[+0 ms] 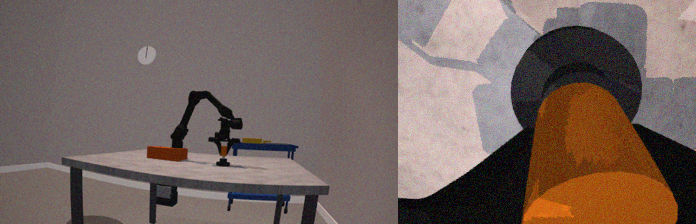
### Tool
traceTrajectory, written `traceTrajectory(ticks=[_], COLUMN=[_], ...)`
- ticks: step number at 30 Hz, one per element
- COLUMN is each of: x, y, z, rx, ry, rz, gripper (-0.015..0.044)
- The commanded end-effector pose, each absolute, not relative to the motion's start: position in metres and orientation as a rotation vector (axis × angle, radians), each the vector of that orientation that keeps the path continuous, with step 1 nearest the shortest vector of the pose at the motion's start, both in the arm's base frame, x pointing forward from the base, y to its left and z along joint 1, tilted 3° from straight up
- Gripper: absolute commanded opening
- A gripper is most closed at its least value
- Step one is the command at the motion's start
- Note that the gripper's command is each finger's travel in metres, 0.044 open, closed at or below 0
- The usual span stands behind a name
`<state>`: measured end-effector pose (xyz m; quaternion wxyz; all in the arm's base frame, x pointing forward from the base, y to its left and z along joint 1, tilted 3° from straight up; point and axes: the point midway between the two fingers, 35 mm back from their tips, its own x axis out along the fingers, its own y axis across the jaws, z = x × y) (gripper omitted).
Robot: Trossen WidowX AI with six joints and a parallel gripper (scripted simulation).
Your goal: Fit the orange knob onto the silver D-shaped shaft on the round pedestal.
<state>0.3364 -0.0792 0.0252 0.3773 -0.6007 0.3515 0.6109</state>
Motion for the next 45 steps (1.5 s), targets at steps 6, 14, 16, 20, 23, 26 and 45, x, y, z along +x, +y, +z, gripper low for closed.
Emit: traceTrajectory(ticks=[6, 14, 16, 20, 23, 26, 45], x=[0.3346, 0.3372, 0.3377, 0.3399, 0.3420, 0.3436, 0.3405], y=[-0.0797, -0.0799, -0.0799, -0.0801, -0.0804, -0.0805, -0.0800], z=[0.0295, 0.0263, 0.0267, 0.0278, 0.0283, 0.0294, 0.0236], rx=[-1.626, -1.684, -1.684, -1.684, -1.684, -1.684, -1.684], ry=[0.815, 0.754, 0.754, 0.754, 0.754, 0.754, 0.754], rz=[1.647, 1.702, 1.702, 1.701, 1.701, 1.701, 1.701], gripper=[0.0000, 0.0000, 0.0000, 0.0000, 0.0000, 0.0000, 0.0000])
